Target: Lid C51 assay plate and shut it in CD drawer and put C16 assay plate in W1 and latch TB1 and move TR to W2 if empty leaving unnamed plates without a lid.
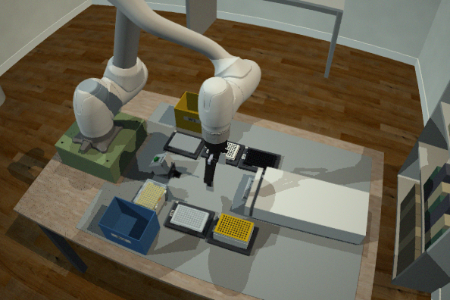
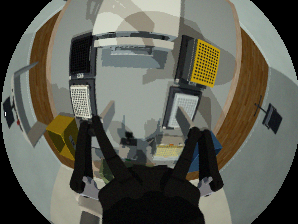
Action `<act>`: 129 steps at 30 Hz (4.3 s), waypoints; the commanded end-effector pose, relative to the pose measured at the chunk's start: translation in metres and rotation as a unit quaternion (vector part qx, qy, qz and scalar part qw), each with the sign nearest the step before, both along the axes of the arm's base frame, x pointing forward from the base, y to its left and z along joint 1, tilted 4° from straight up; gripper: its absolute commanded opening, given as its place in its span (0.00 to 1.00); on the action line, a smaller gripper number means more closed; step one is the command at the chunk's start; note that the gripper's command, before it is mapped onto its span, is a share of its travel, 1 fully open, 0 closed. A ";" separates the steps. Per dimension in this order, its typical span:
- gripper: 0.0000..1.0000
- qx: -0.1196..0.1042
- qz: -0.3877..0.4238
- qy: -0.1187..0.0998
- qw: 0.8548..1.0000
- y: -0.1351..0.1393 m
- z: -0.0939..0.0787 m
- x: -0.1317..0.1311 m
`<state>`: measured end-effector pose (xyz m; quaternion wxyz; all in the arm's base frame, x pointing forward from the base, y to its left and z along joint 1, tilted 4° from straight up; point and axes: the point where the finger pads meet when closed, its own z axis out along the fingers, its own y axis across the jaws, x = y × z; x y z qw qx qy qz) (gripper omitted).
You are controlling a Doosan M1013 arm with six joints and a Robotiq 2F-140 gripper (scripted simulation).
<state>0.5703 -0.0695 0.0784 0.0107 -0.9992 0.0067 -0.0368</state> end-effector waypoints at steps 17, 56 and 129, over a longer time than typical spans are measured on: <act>0.87 0.000 0.000 0.000 1.000 0.026 -0.002 0.063; 0.87 0.000 0.000 0.000 1.000 0.047 -0.021 0.114; 0.65 0.000 0.000 0.000 1.000 0.049 -0.094 0.119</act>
